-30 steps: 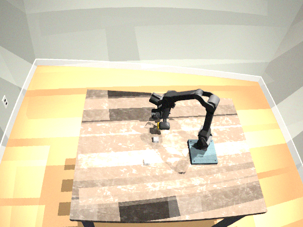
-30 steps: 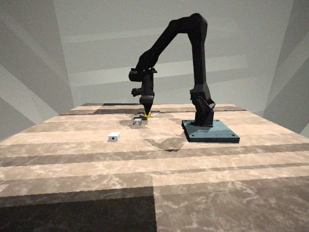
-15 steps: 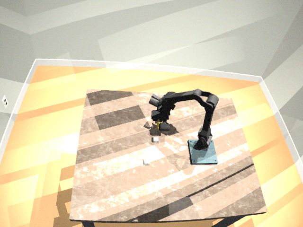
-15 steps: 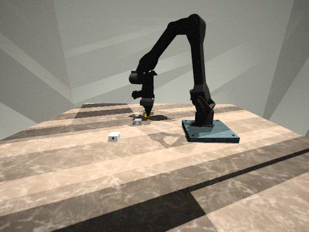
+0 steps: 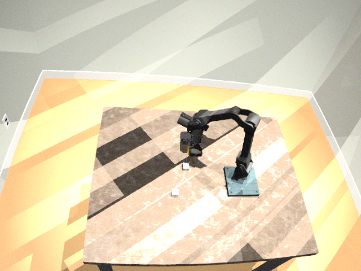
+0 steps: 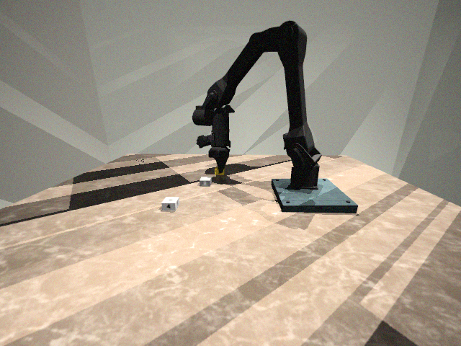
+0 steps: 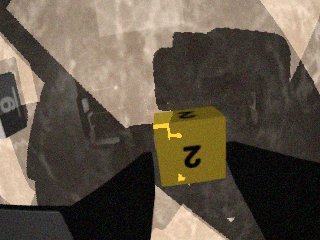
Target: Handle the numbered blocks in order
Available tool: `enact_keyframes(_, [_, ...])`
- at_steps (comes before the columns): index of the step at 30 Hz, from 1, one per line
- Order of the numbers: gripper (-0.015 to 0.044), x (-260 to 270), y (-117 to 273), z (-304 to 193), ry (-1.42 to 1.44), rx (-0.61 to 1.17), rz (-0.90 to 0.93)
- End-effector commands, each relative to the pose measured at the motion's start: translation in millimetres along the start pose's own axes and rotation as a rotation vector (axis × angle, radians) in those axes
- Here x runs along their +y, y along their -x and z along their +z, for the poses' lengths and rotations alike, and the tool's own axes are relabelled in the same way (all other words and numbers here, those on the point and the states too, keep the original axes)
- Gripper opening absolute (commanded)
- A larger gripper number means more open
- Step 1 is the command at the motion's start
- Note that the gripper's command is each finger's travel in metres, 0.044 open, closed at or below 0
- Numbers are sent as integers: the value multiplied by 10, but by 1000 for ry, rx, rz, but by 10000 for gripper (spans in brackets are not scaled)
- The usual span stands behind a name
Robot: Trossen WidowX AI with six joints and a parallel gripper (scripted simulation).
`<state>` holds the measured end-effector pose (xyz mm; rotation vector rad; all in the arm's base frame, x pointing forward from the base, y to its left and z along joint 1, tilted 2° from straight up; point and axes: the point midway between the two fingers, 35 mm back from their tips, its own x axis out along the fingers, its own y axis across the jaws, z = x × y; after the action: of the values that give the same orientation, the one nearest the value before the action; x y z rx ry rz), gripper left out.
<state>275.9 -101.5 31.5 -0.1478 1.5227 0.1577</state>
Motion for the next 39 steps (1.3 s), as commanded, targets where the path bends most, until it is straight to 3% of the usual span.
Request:
enact_keyframes(1, [120,7,-6,5,1,-2,4])
enact_keyframes(39, [120,6,145,6,1,-2,4])
